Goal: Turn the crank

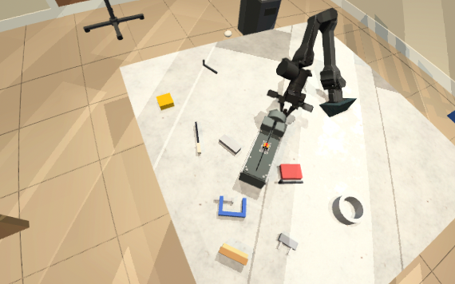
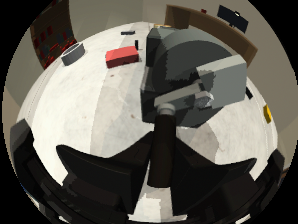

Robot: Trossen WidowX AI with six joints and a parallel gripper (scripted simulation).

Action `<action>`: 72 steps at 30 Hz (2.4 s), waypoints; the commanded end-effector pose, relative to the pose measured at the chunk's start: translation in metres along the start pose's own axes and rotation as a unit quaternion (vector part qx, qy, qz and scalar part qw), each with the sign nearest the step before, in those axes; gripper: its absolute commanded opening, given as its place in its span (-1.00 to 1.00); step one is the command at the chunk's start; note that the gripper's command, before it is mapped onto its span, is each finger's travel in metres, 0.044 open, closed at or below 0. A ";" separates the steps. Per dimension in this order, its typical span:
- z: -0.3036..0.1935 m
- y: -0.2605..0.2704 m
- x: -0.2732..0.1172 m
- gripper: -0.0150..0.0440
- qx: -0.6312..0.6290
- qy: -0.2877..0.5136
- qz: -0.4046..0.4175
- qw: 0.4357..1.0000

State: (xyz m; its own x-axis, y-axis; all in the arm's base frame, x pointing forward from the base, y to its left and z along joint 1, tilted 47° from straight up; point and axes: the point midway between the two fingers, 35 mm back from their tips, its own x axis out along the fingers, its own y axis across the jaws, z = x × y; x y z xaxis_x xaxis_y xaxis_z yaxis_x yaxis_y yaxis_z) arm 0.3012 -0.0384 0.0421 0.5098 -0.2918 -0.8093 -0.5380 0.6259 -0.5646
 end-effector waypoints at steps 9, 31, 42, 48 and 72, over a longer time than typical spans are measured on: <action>0.013 0.011 -0.013 -0.49 -0.004 -0.004 0.004 1.000; 0.031 0.000 -0.032 -0.49 -0.004 -0.004 0.004 1.000; 0.032 -0.003 -0.033 -0.49 -0.004 -0.004 0.004 1.000; 0.032 -0.003 -0.033 -0.49 -0.004 -0.004 0.004 1.000; 0.031 -0.003 -0.033 -0.49 -0.004 -0.004 0.004 1.000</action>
State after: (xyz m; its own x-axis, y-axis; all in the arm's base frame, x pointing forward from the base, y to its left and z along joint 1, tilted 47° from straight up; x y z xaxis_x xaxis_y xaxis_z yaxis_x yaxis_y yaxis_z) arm 0.3052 -0.0089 0.0709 0.5009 -0.2815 -0.8184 -0.5522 0.6242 -0.5527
